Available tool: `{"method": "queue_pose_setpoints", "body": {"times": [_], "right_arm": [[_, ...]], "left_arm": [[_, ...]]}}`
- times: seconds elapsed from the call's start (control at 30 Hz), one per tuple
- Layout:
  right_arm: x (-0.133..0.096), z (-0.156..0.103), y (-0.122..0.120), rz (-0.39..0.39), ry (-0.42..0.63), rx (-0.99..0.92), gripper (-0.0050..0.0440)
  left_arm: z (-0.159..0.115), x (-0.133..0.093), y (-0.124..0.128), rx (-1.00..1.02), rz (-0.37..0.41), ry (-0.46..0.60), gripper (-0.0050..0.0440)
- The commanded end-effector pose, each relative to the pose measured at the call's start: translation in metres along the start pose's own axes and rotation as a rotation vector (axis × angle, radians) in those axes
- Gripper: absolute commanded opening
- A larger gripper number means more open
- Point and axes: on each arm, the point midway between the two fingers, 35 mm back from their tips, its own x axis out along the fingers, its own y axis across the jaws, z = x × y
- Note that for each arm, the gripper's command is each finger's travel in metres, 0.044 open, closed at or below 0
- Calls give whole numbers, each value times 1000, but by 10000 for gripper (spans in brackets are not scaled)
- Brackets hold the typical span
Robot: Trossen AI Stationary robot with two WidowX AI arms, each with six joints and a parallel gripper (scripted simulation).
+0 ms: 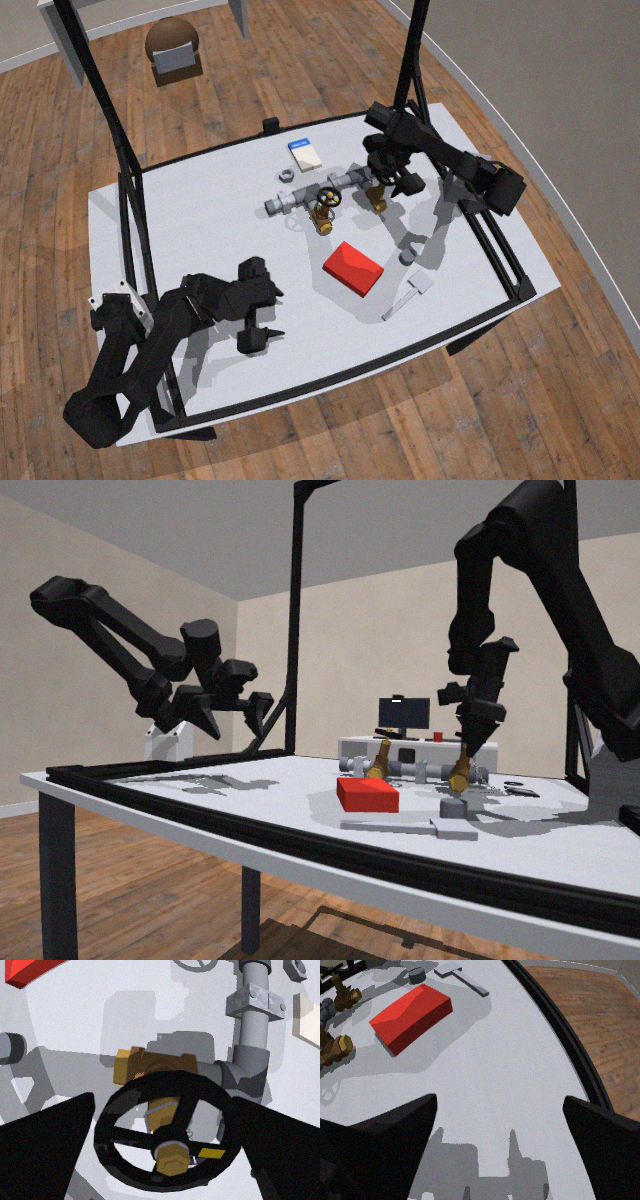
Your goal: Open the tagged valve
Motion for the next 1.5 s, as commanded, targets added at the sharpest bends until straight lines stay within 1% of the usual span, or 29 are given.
{"method": "queue_pose_setpoints", "body": {"times": [0.0,0.03,0.43,0.47,0.67,0.93,1.1,1.37,1.4,1.47], "right_arm": [[0,0,0,0,0,0,400],[0,0,0,0,0,0,400],[0,0,0,0,0,0,400],[0,0,0,0,0,0,400],[0,0,0,0,0,0,400],[0,0,0,0,0,0,400],[0,0,0,0,0,0,400],[0,0,0,0,0,0,400],[0,0,0,0,0,0,400],[0,0,0,0,0,0,400]], "left_arm": [[0,0,0,173,0,-1,400],[0,0,0,268,0,-1,400],[0,0,0,1038,1,-2,400],[0,0,0,1071,1,-2,400],[0,0,0,1080,1,-2,400],[0,0,0,1062,0,0,208],[0,0,0,1062,0,0,208],[0,0,0,1062,0,0,16],[0,0,0,1062,0,0,0],[0,0,0,1062,0,0,0]]}}
